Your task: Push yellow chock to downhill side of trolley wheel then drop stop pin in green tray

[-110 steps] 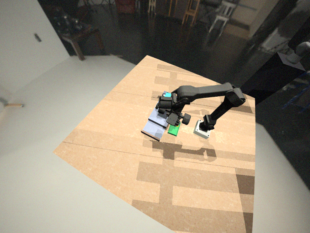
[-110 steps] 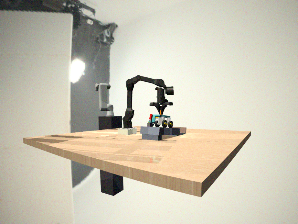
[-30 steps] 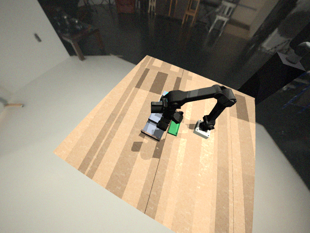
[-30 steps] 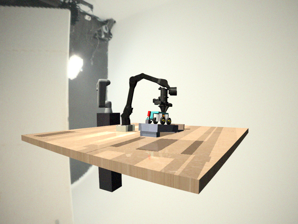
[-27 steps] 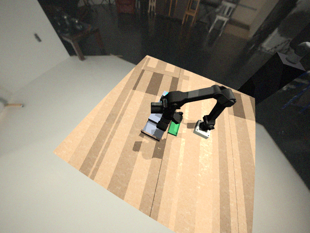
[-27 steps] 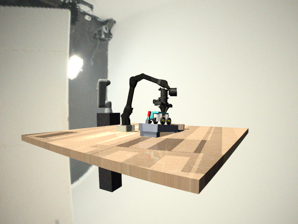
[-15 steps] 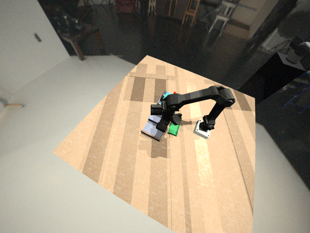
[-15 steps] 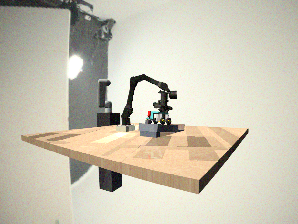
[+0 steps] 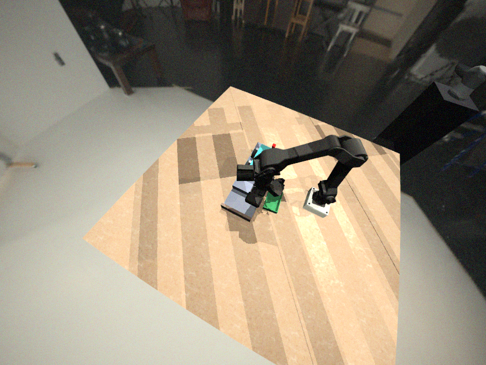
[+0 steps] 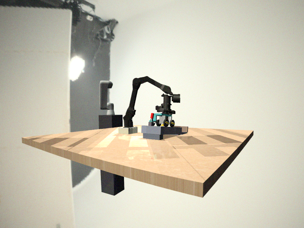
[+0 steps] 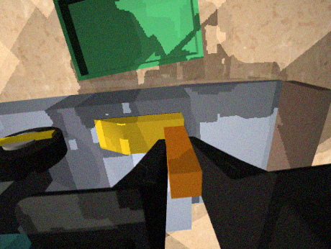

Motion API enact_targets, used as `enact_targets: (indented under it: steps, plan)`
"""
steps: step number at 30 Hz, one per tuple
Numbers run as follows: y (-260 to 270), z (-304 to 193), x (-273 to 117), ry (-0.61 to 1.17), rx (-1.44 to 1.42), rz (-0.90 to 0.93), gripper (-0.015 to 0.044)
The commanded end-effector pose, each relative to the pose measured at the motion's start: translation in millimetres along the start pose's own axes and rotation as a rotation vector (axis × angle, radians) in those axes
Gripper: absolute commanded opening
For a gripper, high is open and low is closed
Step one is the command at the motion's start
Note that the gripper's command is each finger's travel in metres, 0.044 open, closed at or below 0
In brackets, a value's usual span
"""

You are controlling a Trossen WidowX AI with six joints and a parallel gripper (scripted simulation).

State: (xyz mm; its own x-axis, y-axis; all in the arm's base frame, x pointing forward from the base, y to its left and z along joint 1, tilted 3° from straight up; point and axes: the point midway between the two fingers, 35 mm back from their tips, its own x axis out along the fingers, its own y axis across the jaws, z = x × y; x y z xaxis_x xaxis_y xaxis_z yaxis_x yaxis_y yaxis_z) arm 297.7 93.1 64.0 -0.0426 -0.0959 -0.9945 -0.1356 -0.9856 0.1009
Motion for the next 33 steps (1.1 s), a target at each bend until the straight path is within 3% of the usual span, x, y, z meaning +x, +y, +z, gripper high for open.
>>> enact_targets:
  steps: [1, 33]
  plan:
    - [5, 0, 0, 0.0, -0.003, 0.007, 0.0]
    - [30, -4, -3, 0.0, -0.003, 0.009, 0.0]
